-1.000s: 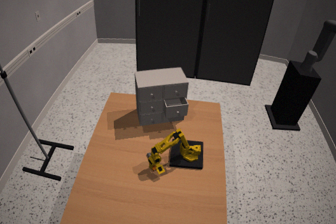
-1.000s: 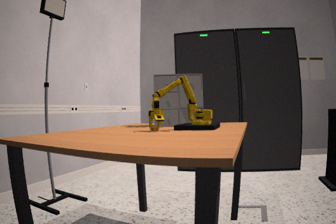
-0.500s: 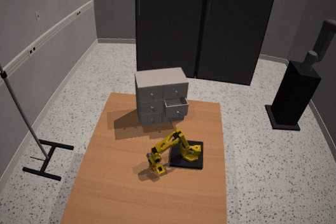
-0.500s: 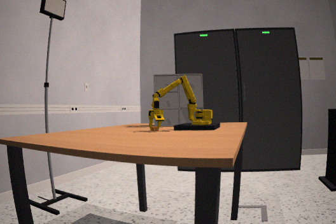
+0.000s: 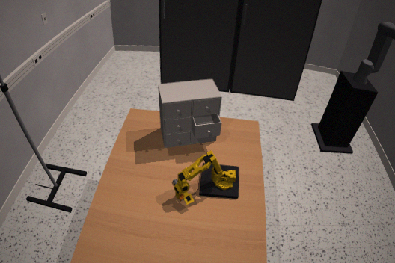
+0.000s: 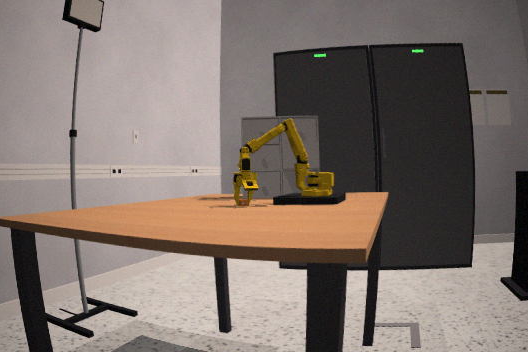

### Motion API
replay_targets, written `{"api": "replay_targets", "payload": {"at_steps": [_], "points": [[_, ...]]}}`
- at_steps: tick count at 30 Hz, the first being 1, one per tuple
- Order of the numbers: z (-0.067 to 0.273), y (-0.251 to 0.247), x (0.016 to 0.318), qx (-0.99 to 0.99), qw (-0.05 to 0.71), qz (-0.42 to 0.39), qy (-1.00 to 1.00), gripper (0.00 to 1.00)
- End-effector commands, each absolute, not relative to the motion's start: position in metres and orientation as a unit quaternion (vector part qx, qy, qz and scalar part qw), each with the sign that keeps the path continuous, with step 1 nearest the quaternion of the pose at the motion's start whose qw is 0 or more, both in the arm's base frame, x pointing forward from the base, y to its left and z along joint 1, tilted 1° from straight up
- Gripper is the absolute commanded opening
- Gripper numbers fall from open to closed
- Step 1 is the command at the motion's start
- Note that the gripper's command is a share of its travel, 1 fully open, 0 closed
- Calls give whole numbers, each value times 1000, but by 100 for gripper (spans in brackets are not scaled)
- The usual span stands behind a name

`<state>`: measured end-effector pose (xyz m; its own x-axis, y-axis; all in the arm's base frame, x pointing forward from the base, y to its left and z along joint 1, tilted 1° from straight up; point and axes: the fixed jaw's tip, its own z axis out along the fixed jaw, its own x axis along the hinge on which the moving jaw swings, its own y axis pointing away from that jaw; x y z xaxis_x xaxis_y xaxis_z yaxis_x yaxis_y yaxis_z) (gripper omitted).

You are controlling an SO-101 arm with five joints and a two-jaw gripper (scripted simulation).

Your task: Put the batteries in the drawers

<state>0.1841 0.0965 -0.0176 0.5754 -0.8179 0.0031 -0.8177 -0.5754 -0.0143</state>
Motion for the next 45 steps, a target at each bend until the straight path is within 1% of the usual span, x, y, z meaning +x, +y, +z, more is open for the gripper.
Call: {"api": "replay_targets", "payload": {"at_steps": [1, 13, 39, 45], "points": [[-21, 96, 180, -889, -1, 1, 457, 0], [-21, 96, 180, -889, -1, 1, 457, 0], [34, 95, 180, -889, -2, 1, 457, 0], [34, 95, 180, -889, -2, 1, 457, 0]]}}
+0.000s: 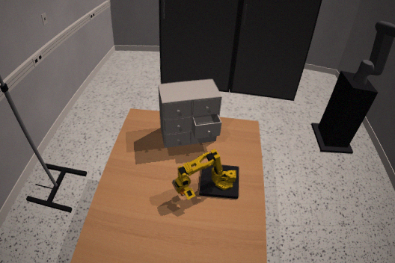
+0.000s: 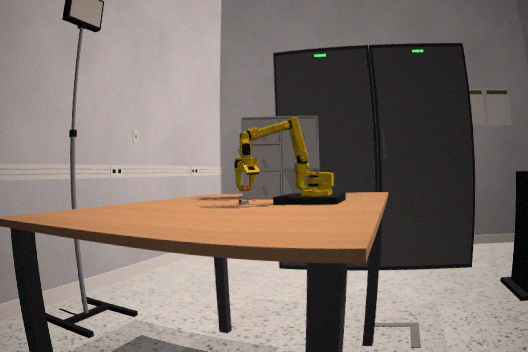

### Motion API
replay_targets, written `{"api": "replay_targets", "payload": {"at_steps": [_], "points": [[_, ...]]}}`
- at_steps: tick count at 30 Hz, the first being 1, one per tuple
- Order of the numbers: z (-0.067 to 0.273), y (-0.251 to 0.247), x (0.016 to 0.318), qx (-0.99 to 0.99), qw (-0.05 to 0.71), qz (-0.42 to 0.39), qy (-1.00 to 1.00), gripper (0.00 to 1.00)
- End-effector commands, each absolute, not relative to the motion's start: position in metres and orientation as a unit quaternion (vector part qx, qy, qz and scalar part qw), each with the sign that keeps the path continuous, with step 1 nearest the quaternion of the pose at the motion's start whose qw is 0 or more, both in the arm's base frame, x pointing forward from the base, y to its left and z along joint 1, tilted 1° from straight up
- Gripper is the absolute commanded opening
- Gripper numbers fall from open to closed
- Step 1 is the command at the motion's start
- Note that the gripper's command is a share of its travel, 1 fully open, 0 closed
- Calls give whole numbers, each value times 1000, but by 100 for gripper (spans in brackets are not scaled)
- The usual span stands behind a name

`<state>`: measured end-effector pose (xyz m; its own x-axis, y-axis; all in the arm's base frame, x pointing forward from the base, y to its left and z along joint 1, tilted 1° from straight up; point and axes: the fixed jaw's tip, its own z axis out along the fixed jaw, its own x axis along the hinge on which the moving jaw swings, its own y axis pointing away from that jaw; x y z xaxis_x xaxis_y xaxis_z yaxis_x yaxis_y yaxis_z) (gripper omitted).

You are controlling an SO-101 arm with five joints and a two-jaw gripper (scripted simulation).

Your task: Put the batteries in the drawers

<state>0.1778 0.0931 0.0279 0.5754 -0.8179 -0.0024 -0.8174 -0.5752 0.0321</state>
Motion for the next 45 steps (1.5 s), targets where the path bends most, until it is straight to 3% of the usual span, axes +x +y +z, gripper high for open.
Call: {"api": "replay_targets", "payload": {"at_steps": [1, 45], "points": [[34, 95, 180, 889, 2, -1, -457, 0], [39, 63, 158, 522, 2, 0, -853, 0]]}}
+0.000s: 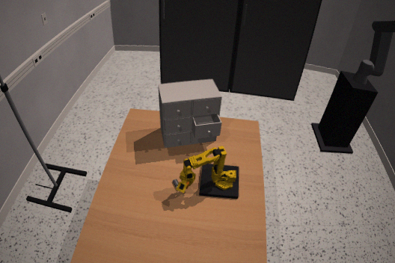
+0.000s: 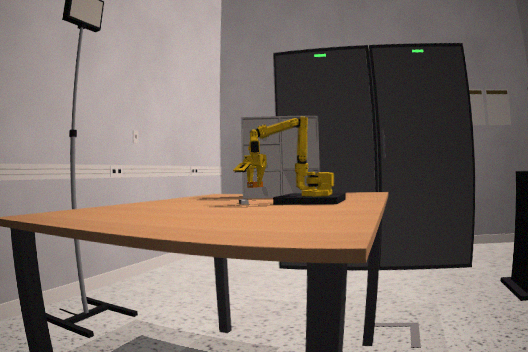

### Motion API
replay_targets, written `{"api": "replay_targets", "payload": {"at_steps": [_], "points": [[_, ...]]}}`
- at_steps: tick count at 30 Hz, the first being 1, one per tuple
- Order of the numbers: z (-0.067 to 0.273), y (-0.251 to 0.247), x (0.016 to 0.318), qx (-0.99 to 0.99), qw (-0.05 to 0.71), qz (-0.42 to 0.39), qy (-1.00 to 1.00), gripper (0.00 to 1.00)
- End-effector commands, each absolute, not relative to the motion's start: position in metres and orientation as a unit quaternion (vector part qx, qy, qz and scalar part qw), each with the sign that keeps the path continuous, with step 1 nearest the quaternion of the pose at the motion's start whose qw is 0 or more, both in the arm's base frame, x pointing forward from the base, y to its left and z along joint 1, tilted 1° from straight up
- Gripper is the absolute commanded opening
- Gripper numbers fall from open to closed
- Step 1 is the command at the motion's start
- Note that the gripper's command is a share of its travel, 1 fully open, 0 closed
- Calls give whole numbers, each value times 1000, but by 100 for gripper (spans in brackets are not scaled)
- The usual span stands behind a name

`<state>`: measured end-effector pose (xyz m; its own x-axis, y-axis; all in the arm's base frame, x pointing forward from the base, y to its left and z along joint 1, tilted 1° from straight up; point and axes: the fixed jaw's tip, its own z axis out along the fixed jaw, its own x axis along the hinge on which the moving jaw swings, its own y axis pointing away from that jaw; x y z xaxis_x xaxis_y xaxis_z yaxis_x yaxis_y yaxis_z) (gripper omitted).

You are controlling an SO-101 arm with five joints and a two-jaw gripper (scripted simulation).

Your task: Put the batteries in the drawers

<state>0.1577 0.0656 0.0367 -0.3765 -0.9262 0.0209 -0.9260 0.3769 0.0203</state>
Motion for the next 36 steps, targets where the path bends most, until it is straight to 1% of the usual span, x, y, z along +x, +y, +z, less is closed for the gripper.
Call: {"api": "replay_targets", "payload": {"at_steps": [1, 8, 23, 25, 36], "points": [[39, 63, 157, 509, 2, 0, -860, 0], [38, 59, 154, 448, 2, 0, -894, 0], [36, 48, 145, 251, 3, 0, -968, 0], [36, 48, 145, 251, 3, 0, -968, 0], [34, 41, 138, 99, 3, 0, -995, 0]]}}
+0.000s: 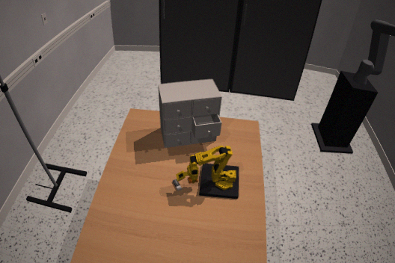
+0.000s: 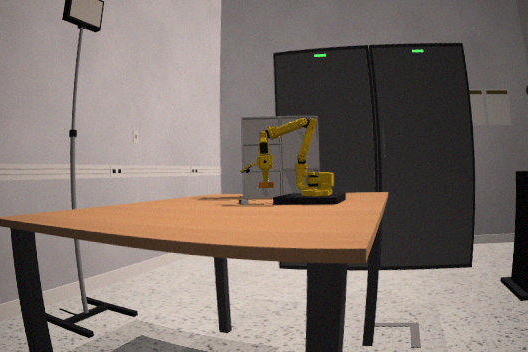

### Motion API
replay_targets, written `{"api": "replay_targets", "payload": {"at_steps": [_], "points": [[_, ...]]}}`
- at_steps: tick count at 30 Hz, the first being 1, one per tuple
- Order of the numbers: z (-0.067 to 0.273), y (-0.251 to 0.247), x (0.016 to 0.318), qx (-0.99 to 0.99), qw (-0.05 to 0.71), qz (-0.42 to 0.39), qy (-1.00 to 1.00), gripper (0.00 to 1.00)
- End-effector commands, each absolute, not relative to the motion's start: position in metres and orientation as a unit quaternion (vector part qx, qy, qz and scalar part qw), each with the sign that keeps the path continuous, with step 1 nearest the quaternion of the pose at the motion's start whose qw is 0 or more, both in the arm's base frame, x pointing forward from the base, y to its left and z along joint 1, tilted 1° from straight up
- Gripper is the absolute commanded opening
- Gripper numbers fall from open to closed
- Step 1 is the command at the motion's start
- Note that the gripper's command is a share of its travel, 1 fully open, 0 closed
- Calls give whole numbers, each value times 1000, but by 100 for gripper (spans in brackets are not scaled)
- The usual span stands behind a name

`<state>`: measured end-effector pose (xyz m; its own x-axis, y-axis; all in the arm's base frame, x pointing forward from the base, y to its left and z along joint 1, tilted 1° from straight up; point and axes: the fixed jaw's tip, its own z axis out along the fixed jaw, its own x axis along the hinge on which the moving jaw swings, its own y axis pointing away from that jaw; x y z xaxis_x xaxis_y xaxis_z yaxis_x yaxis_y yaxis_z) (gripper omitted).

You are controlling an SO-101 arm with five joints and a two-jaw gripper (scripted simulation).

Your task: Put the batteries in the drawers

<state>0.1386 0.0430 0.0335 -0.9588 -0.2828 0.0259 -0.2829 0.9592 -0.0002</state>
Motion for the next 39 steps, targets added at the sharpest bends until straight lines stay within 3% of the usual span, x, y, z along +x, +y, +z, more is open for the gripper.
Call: {"api": "replay_targets", "payload": {"at_steps": [1, 23, 39], "points": [[34, 41, 138, 98, 3, 0, -995, 0], [34, 41, 138, 98, 3, 0, -995, 0], [36, -11, 118, -103, 4, 0, -995, 0]]}}
